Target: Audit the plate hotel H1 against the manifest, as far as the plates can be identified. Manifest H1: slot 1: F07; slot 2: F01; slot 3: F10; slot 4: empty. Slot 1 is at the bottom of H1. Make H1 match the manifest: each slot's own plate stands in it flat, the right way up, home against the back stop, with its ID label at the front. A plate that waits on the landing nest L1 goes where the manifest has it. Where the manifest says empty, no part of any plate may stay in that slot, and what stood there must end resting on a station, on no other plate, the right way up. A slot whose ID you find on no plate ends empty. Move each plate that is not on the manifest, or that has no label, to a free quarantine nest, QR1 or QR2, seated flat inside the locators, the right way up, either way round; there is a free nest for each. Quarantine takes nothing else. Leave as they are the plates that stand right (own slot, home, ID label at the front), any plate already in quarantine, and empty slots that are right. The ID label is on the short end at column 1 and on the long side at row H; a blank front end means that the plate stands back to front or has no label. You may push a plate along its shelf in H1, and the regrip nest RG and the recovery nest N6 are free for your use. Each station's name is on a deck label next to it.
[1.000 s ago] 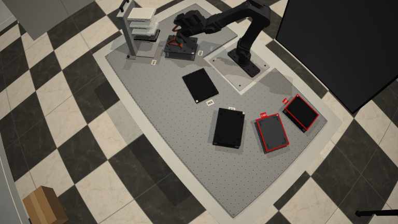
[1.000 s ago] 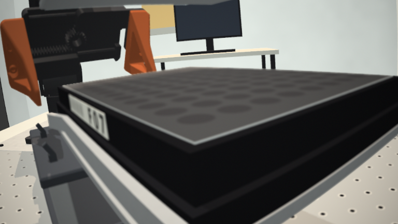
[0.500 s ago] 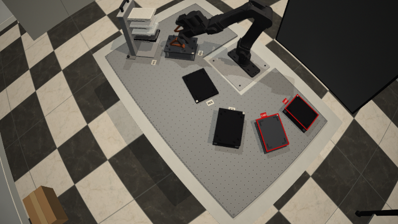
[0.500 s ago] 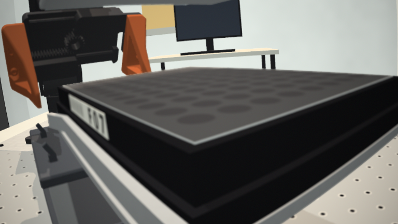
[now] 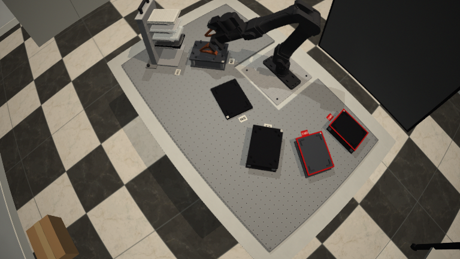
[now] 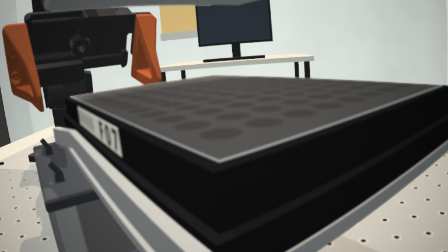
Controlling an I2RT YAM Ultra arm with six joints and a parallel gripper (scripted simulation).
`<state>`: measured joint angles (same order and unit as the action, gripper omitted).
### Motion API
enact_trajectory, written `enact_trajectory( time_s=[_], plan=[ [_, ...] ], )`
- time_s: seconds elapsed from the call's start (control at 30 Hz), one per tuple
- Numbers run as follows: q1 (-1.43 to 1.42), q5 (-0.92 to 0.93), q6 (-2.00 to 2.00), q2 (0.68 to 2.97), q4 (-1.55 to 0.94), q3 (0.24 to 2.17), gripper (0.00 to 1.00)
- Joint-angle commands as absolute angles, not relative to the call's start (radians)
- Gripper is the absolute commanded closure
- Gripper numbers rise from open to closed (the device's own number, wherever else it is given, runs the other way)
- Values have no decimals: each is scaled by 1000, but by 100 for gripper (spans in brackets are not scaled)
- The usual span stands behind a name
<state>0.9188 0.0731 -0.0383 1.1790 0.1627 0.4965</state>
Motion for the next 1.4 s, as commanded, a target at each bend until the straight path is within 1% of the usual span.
enact_trajectory(
  time_s=[0.0, 1.23, 1.37],
  plan=[
    [928, 79, -46, 1143, 149, 527, 0],
    [945, 93, -54, 923, -138, 594, 0],
    [938, 92, -53, 911, -197, 642, 0]
  ],
)
